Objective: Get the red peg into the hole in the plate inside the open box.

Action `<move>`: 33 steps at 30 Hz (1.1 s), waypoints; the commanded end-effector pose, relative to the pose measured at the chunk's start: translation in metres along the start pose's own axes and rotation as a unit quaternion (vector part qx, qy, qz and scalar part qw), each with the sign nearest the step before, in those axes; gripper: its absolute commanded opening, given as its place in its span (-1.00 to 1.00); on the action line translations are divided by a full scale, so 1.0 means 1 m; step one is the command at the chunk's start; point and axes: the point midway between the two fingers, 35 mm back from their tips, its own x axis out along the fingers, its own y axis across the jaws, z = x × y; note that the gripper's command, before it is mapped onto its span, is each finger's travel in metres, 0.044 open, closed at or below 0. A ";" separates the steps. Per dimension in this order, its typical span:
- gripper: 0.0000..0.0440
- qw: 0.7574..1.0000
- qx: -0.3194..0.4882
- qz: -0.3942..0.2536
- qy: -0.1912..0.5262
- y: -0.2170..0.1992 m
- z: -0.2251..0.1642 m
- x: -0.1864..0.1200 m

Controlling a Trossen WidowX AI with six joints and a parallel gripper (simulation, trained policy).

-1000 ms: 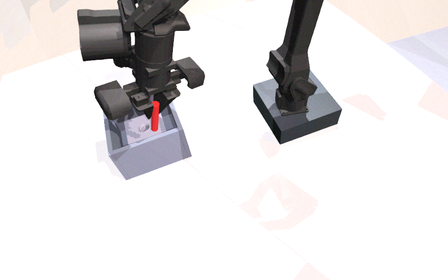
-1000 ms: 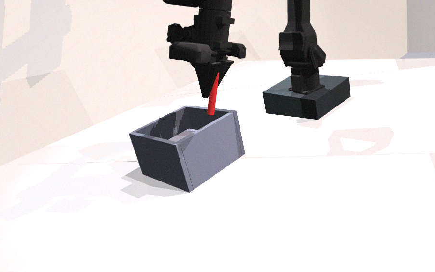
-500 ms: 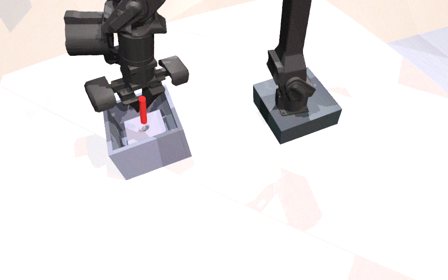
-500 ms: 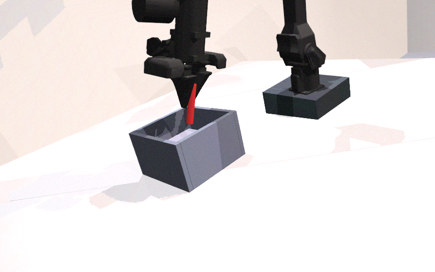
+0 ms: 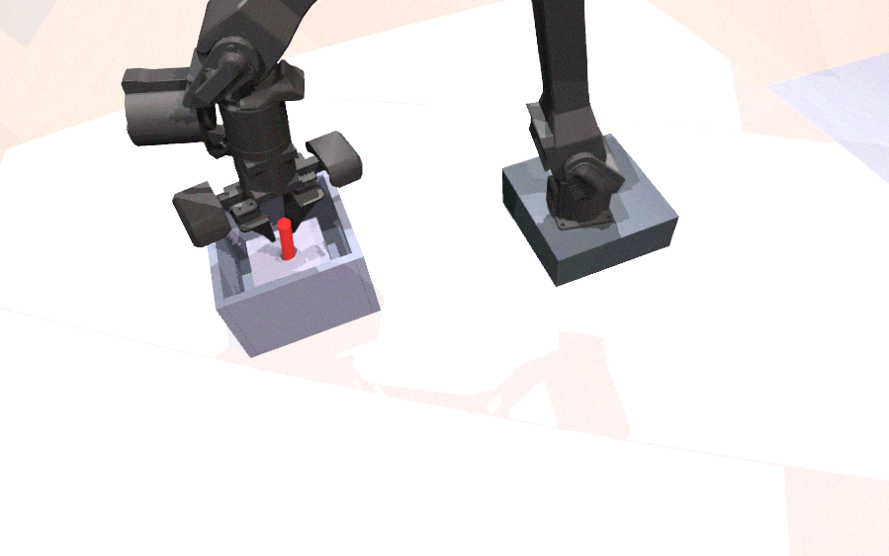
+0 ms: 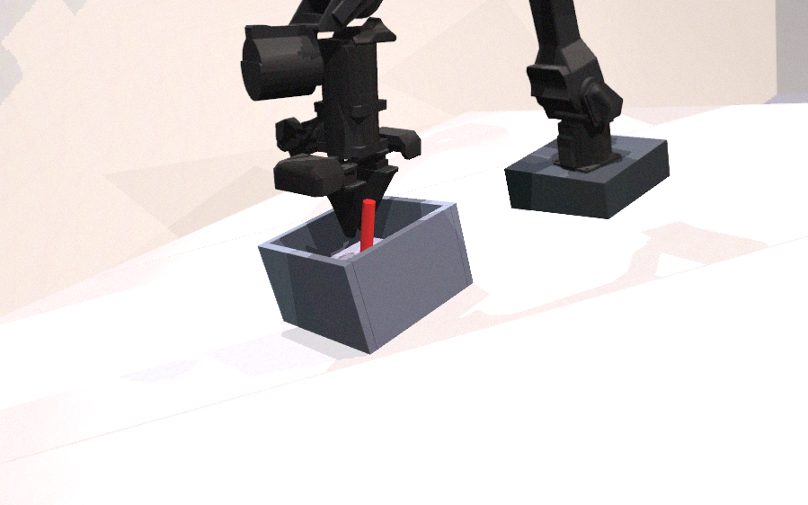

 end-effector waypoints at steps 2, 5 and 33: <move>-0.33 1.000 -0.007 -0.014 0.007 0.000 0.003 0.010; -0.32 1.000 -0.007 -0.019 0.007 0.001 0.006 0.012; 1.00 0.996 0.009 0.055 -0.068 0.052 0.093 0.003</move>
